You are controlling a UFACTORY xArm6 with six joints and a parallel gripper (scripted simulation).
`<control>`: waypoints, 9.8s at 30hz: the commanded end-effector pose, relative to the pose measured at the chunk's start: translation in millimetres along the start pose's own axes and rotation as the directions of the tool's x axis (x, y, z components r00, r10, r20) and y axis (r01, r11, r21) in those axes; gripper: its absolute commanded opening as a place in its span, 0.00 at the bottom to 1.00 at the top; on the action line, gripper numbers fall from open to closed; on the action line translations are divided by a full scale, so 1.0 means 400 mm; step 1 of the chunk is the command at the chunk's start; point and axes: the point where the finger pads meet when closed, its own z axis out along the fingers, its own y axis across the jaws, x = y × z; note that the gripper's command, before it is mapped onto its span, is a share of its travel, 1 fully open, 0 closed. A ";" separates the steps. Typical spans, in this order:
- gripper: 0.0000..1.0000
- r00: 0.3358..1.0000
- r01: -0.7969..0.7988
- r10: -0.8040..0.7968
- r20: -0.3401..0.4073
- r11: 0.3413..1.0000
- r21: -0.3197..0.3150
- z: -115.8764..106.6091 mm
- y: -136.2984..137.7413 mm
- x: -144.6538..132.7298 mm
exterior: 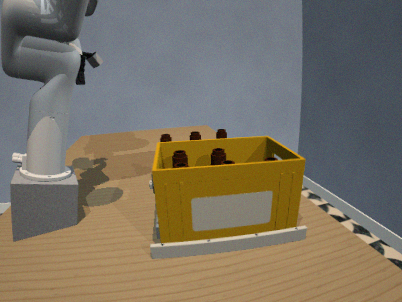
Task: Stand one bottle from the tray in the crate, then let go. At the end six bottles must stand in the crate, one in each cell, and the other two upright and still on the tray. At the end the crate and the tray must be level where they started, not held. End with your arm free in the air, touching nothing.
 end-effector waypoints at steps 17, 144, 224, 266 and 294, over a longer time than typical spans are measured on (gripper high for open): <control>1.00 1.000 -0.001 0.001 -0.001 1.000 0.003 -0.003 -0.001 0.001; 1.00 -0.335 0.940 -0.913 -0.232 -0.310 -0.141 0.474 1.236 0.087; 0.65 0.002 0.997 -0.981 -0.193 0.018 -0.080 0.351 0.878 0.416; 0.65 0.002 0.997 -0.981 -0.194 0.018 -0.080 0.358 0.877 0.417; 0.65 0.002 0.997 -0.981 -0.194 0.018 -0.079 0.430 0.863 0.424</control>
